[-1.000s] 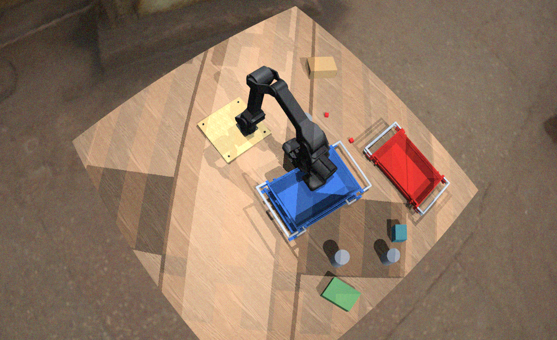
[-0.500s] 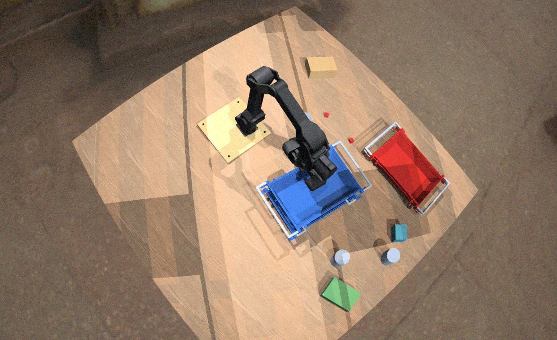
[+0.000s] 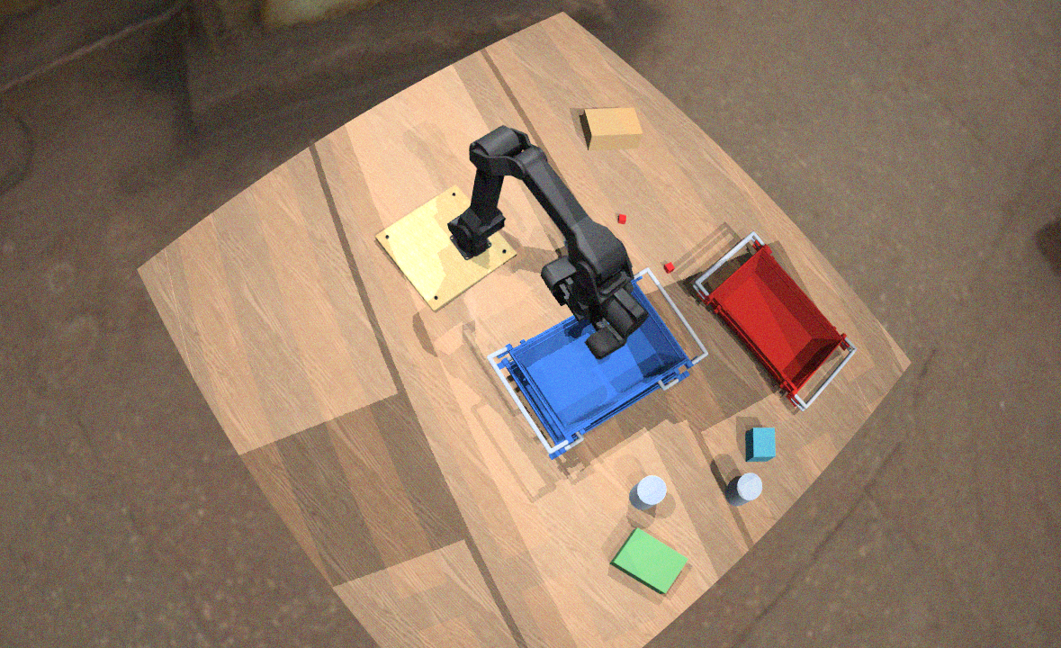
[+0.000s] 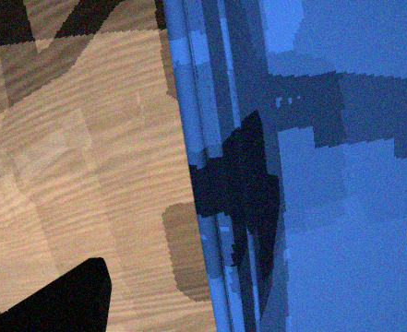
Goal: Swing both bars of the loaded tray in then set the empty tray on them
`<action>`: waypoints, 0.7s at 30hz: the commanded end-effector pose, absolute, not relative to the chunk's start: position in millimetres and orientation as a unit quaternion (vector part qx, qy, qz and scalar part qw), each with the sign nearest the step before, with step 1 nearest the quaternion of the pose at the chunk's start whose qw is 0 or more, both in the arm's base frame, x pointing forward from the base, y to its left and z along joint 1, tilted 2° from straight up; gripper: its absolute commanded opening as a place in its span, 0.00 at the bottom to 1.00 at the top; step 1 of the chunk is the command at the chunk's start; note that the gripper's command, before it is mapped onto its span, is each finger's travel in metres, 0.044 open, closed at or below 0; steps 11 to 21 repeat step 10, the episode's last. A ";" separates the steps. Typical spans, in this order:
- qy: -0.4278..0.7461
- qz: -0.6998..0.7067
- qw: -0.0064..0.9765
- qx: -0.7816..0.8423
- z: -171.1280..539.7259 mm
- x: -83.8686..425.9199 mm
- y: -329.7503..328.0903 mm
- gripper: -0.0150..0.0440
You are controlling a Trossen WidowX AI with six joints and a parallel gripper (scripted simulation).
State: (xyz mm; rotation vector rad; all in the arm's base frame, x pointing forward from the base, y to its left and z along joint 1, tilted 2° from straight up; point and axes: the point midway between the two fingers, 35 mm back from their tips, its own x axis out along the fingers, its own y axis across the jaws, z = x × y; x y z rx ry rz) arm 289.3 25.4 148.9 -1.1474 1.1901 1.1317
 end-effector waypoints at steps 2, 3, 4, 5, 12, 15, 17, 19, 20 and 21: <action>0.497 0.474 0.541 -0.485 171.2 290.6 24.9 1.00; 0.497 0.474 0.541 -0.485 176.1 290.3 24.7 1.00; 0.497 0.473 0.542 -0.485 180.9 289.9 24.5 1.00; 0.497 0.473 0.542 -0.485 185.7 289.4 24.4 1.00; 0.496 0.472 0.543 -0.486 209.6 285.7 23.5 1.00; 0.496 0.472 0.543 -0.486 209.6 285.7 23.5 1.00; 0.496 0.472 0.543 -0.486 209.6 285.7 23.5 1.00; 0.496 0.472 0.543 -0.486 209.6 285.7 23.5 1.00; 0.496 0.472 0.543 -0.486 209.6 285.7 23.5 1.00; 0.496 0.472 0.543 -0.486 209.6 285.7 23.5 1.00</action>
